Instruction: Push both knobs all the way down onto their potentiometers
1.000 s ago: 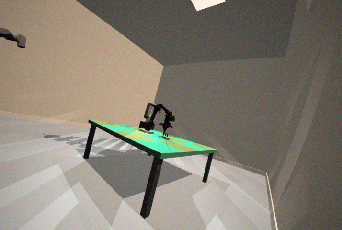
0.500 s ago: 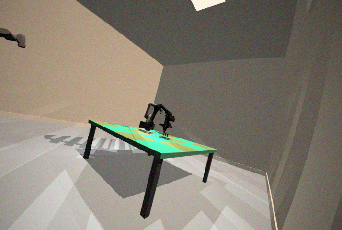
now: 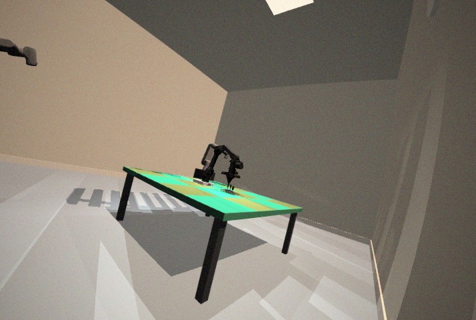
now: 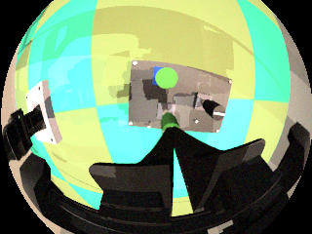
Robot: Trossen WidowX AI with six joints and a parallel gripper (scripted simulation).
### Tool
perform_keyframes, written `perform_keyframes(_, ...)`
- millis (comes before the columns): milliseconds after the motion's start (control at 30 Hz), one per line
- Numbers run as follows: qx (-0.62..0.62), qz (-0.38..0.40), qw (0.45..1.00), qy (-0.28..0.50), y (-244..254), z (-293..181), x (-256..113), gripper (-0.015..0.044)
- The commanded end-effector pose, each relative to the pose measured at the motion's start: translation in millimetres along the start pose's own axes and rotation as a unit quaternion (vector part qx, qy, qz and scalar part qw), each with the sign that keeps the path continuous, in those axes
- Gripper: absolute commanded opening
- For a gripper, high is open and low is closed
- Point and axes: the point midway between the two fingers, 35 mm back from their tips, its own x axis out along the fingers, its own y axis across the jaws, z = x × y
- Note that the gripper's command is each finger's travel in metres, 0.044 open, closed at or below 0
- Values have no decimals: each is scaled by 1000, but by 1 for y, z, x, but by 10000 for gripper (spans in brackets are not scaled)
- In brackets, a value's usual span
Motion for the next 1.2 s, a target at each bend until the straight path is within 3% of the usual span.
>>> perform_keyframes(0, 0, 1, 1000, 2, 0, -1, 1, 0)
perform_keyframes(1167, 0, 1, 1000, 2, 0, -1, 16, 0)
